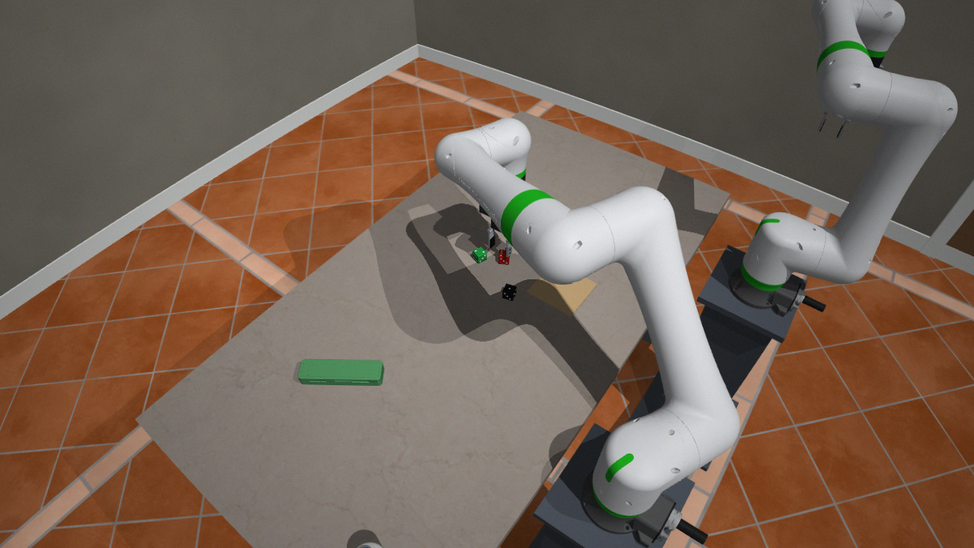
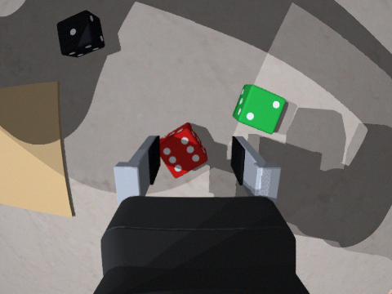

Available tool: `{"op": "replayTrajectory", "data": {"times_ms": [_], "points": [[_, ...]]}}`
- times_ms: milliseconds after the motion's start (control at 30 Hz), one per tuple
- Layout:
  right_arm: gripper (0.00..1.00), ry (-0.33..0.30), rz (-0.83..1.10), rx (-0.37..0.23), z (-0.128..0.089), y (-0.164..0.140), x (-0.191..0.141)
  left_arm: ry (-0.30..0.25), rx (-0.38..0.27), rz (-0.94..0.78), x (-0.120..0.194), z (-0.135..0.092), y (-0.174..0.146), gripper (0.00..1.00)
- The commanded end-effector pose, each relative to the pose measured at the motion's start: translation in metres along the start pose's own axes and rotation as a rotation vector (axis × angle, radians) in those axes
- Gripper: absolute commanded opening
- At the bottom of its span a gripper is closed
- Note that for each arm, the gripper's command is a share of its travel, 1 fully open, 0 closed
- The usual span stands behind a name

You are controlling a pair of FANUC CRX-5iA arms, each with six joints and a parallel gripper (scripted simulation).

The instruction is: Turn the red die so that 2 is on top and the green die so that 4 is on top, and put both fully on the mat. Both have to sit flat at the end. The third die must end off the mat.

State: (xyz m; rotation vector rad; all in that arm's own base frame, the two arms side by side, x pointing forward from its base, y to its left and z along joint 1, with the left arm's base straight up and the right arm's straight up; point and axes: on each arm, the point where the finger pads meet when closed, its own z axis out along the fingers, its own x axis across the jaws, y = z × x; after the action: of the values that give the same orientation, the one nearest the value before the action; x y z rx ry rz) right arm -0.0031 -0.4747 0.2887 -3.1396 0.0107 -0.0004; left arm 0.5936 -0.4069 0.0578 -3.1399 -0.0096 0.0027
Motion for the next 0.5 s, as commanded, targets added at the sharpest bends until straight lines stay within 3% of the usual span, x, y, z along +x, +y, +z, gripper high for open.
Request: {"op": "replayTrajectory", "data": {"times_ms": [0,467], "points": [[1.00,0.000,0.000,-0.002,-0.001,0.000,0.000,0.002,-0.002,0.000,0.017,-0.002,-0.009,1.00],[1.00,0.000,0.000,-0.002,-0.001,0.000,0.000,0.002,-0.002,0.000,0.049,-0.002,-0.027,1.00]]}}
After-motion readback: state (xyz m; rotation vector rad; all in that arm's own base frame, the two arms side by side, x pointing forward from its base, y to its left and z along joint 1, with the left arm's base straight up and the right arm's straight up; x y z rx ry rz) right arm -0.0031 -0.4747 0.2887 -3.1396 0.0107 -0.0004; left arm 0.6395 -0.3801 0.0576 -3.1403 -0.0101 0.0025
